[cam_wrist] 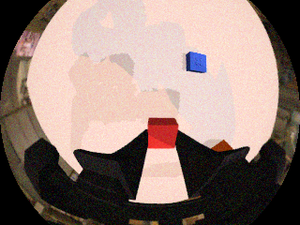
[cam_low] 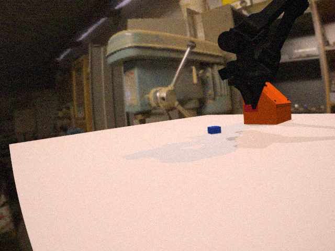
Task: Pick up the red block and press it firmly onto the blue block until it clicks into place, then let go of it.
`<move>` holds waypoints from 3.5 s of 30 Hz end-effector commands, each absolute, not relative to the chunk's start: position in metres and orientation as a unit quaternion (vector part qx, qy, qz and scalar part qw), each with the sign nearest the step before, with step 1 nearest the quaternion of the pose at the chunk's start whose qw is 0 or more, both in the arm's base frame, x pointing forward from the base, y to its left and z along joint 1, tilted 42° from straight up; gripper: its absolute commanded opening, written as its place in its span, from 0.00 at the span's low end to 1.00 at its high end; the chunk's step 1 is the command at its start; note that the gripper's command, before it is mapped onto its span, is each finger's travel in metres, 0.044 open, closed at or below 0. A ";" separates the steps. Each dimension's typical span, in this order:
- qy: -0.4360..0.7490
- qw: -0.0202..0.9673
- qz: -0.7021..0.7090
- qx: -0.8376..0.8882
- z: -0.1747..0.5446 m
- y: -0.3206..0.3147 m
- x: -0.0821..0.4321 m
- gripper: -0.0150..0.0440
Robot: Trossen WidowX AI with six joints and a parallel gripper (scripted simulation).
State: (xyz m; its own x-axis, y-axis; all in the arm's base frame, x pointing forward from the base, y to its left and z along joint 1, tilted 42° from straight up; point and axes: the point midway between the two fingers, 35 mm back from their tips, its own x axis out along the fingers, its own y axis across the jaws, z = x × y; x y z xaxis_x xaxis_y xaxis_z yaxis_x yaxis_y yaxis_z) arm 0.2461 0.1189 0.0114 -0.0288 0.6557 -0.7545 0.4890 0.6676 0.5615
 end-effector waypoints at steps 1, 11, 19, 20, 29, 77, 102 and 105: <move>0.710 0.574 0.078 0.401 0.026 0.111 0.248 0.25; 0.709 0.572 0.081 0.403 0.062 0.085 0.245 0.25; 0.709 0.576 0.081 0.399 0.046 0.078 0.258 0.25; 0.709 0.577 0.081 0.398 0.042 0.076 0.260 0.25; 0.709 0.576 0.079 0.399 0.011 0.064 0.278 0.25; 0.708 0.574 0.083 0.402 -0.086 0.065 0.299 0.25; 0.708 0.574 0.083 0.402 -0.092 0.070 0.299 0.25; 0.707 0.577 0.082 0.399 -0.089 0.067 0.300 0.25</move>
State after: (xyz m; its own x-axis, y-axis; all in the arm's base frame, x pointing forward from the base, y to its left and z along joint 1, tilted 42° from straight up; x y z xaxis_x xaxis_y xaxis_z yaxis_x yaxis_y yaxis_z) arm 0.2998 0.0670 -0.0888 -0.0139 0.6596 -0.7515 0.4722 0.6668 0.5766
